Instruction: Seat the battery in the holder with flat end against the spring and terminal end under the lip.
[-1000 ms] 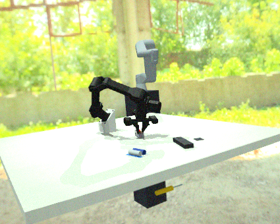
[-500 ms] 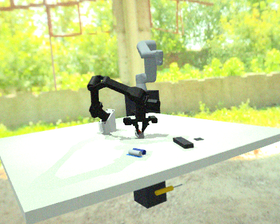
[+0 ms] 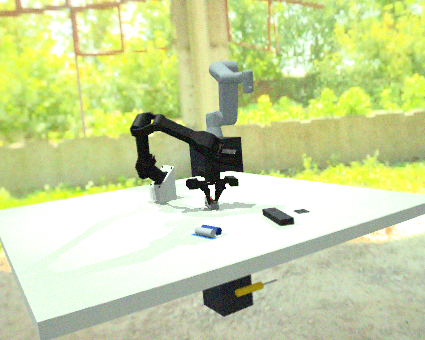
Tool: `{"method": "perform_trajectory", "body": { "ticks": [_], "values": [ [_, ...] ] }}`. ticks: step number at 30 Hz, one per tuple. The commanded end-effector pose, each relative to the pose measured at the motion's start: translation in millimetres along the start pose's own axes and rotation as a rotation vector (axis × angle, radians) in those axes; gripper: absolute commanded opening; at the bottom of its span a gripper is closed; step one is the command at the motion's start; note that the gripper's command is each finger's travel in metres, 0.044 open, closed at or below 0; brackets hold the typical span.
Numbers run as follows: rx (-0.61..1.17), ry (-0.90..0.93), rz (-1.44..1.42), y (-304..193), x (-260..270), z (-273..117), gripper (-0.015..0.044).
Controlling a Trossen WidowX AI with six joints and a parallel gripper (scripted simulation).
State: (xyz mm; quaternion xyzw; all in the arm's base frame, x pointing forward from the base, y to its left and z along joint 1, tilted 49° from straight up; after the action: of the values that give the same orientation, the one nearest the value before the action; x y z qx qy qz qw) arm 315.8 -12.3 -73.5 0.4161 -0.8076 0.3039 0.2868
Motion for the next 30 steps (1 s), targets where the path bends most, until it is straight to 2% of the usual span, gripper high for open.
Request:
{"method": "perform_trajectory", "body": {
  "ticks": [1,30],
  "values": [
    [0.031,-0.006,0.011,-2,1,0,0.0067],
    [0.093,-0.022,0.015,12,5,4,0.0067]
  ]
}}
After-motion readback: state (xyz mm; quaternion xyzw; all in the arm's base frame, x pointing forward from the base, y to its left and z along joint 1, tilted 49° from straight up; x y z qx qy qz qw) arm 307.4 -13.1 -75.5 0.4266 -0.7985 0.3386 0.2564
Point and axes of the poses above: the point midway between the two fingers, 35 mm back from their tips, its own z axis out along the fingers, its own x axis across the jaws, y = z × x, the point moved 1 cm from there along -z, back along the fingers, and after that the axes turned 11 degrees about z, right-handed, at the moved point
